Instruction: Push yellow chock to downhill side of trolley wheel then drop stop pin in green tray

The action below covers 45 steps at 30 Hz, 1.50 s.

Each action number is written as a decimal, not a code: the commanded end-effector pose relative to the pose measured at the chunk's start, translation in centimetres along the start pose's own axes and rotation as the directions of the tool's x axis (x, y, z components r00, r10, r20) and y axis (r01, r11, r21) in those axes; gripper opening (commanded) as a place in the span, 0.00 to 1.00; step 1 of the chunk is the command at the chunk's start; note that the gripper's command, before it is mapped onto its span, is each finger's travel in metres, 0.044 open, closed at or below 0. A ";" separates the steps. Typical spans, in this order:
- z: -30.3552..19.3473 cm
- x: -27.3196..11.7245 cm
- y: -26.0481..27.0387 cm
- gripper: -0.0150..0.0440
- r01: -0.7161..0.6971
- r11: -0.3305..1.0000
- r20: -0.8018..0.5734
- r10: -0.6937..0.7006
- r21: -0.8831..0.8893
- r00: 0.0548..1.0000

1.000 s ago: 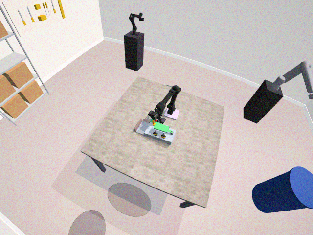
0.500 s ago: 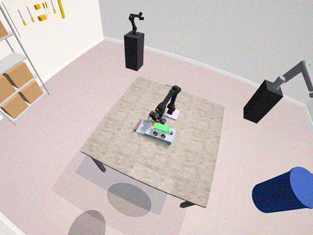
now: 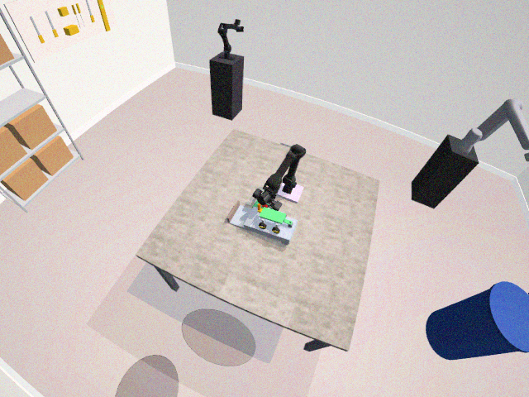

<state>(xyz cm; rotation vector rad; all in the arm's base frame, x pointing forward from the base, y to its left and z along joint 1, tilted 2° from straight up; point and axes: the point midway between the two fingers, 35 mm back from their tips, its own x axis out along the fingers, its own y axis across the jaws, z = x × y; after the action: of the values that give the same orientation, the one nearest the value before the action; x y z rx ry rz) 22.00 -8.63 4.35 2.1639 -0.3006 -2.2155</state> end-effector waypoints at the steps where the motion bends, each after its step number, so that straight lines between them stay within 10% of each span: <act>1: 0.1 0.3 -0.2 0.58 -0.002 1.000 0.004 0.002 0.005 1.000; 7: 0.2 0.5 -0.3 0.58 -0.002 1.000 0.004 0.002 0.005 1.000; 13: 0.1 0.2 -0.3 0.83 -0.001 1.000 0.000 0.001 0.000 1.000; 45: 0.2 -7.3 1.0 1.00 -0.002 1.000 0.004 0.002 0.005 1.000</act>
<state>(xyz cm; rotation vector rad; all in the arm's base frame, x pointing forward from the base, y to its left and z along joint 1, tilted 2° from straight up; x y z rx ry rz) 21.86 -8.34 10.59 2.1519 -0.2964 -2.2303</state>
